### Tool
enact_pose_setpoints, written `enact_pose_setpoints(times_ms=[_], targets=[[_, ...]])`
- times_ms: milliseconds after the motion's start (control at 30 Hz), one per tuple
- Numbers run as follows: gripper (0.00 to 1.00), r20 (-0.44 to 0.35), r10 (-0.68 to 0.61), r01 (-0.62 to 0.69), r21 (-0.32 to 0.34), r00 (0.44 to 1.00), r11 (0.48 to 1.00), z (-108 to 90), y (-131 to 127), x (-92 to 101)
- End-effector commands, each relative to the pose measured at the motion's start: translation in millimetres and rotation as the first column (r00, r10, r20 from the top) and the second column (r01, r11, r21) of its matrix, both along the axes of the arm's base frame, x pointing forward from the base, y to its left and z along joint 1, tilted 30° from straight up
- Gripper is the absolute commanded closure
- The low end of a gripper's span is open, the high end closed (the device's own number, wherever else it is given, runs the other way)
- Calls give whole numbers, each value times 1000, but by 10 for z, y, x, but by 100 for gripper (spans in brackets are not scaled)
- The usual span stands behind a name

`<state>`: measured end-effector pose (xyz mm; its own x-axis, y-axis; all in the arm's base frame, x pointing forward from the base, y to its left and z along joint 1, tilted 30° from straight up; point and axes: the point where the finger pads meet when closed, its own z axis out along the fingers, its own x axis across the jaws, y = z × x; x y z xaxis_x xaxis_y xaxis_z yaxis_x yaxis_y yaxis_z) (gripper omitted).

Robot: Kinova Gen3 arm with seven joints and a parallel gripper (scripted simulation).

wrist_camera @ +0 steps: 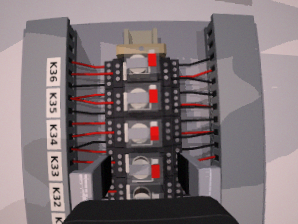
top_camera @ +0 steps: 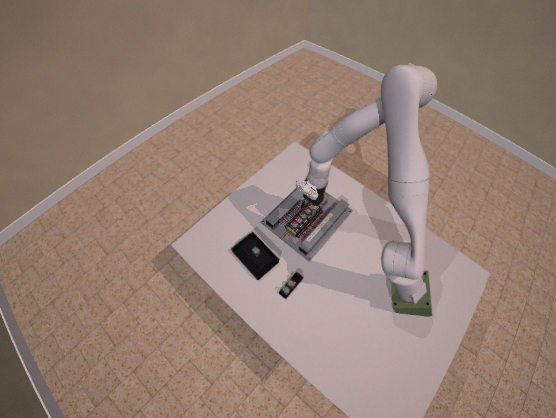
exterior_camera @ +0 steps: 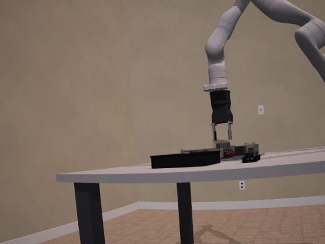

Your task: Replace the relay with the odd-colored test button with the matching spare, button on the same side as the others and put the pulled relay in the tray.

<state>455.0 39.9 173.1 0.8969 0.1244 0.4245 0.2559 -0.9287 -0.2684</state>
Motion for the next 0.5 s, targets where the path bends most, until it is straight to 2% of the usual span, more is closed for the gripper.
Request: enact_pose_setpoints(times_ms=[0,300,467], targets=[[0,1,-4,4,-1,1000,1000,12,-21,4],[0,2,-4,4,-1,1000,1000,32,-40,-2],[0,1,-3,3,-1,1000,1000,160,-80,-59]])
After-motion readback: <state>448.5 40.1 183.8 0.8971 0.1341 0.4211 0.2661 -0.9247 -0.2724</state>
